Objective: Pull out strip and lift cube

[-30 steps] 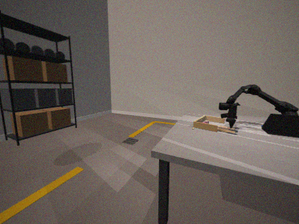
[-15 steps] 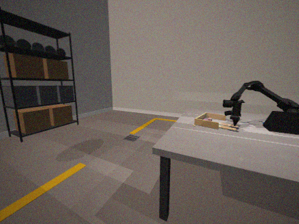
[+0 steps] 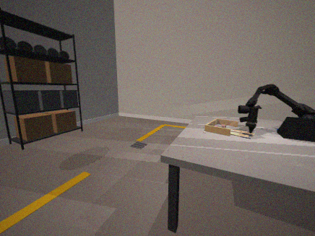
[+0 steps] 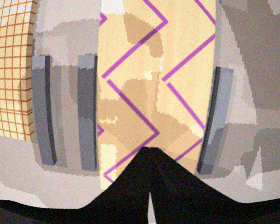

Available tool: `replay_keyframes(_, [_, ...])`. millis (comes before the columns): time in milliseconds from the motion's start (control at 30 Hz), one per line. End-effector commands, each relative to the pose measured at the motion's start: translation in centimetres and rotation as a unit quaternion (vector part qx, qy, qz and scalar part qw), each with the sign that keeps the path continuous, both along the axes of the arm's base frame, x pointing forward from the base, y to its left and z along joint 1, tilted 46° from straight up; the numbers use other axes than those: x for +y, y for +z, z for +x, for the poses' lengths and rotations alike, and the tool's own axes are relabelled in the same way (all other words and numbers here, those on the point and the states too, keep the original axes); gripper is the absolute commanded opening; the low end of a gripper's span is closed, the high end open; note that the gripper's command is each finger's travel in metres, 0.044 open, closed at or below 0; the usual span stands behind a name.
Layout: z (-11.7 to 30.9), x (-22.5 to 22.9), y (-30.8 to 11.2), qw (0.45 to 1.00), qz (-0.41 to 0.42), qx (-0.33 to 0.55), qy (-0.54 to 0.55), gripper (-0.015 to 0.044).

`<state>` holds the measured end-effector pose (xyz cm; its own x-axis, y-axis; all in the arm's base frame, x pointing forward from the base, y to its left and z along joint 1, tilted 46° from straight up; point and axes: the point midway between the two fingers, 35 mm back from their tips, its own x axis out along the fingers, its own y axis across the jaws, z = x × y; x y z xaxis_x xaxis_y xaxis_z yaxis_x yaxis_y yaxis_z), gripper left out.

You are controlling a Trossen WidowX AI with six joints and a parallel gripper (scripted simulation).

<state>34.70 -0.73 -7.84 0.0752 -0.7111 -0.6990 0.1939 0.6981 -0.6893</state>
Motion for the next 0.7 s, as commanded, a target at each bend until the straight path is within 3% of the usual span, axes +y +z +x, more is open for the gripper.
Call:
replay_keyframes(0, [-1.1,-0.2,-0.4,1.000,0.001,0.006,-0.006,0.0000])
replay_keyframes(667, [-4.1,0.1,-1.1,1.000,0.001,0.007,-0.006,0.0000])
